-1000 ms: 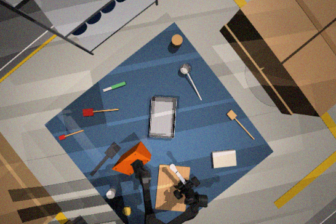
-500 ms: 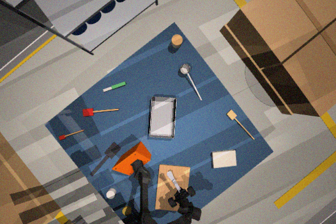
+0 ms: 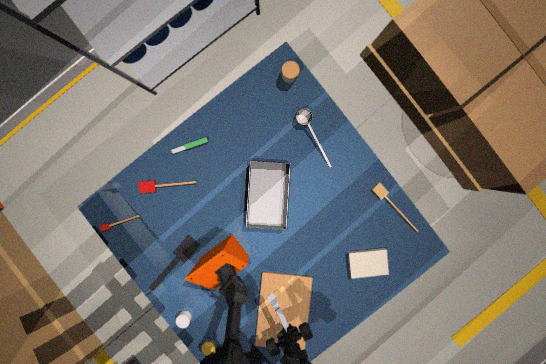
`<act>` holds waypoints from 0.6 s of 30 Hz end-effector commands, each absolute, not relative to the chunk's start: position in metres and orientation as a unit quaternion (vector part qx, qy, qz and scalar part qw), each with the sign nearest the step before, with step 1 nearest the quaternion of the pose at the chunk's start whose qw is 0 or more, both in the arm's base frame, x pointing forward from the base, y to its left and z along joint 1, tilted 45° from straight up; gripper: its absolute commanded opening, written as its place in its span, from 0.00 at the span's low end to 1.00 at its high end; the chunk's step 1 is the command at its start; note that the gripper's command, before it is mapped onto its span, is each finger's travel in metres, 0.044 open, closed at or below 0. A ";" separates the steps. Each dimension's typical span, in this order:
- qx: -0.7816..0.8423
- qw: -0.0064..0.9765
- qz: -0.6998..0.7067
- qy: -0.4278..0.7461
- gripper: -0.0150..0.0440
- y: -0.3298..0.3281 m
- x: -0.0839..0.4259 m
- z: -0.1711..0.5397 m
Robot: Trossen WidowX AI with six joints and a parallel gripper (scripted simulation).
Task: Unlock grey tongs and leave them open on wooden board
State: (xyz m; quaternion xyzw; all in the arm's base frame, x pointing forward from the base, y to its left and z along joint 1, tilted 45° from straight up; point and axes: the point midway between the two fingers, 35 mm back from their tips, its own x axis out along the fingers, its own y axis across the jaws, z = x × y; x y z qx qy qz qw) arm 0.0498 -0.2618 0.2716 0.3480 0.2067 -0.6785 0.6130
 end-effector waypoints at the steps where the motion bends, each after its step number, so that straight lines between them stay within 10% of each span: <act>1: 0.341 0.616 -0.683 0.193 0.00 -0.257 0.037 0.279; 18: 0.270 0.638 -0.701 0.170 0.00 -0.255 0.033 0.288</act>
